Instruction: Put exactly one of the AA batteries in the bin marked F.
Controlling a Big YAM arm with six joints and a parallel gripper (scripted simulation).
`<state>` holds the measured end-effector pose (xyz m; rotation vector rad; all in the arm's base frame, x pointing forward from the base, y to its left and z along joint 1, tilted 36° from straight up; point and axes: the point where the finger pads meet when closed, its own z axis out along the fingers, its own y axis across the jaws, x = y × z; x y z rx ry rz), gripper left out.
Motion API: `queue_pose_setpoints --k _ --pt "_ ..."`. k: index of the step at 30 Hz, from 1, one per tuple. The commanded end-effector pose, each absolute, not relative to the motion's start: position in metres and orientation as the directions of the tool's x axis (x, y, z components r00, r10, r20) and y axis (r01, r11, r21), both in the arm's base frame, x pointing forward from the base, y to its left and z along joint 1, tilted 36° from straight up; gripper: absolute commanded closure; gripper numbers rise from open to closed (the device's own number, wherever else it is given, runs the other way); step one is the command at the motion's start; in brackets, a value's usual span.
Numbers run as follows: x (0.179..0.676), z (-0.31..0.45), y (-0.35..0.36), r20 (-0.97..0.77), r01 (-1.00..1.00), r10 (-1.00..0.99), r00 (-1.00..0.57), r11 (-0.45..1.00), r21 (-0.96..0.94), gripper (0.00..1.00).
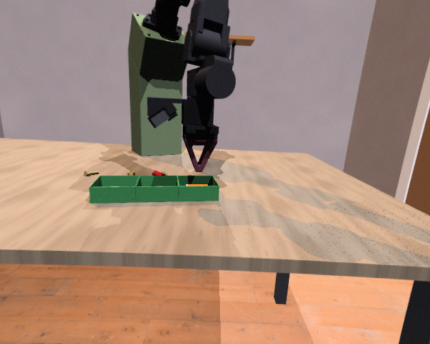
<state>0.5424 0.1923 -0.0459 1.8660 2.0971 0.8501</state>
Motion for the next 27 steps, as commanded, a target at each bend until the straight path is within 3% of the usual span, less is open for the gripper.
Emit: queue_pose_setpoints --k 1,10,11,27 --pt "0.545 -0.041 0.190 0.216 0.835 0.960 -0.177 0.030 0.550 0.73" --pt "0.542 -0.054 0.182 0.211 0.843 0.962 -0.172 0.034 0.536 0.73" --pt "0.542 -0.032 0.182 0.212 0.833 0.961 -0.178 0.032 0.553 0.00" --pt "0.512 0.013 0.166 0.213 0.832 0.961 -0.177 0.031 0.553 0.00"
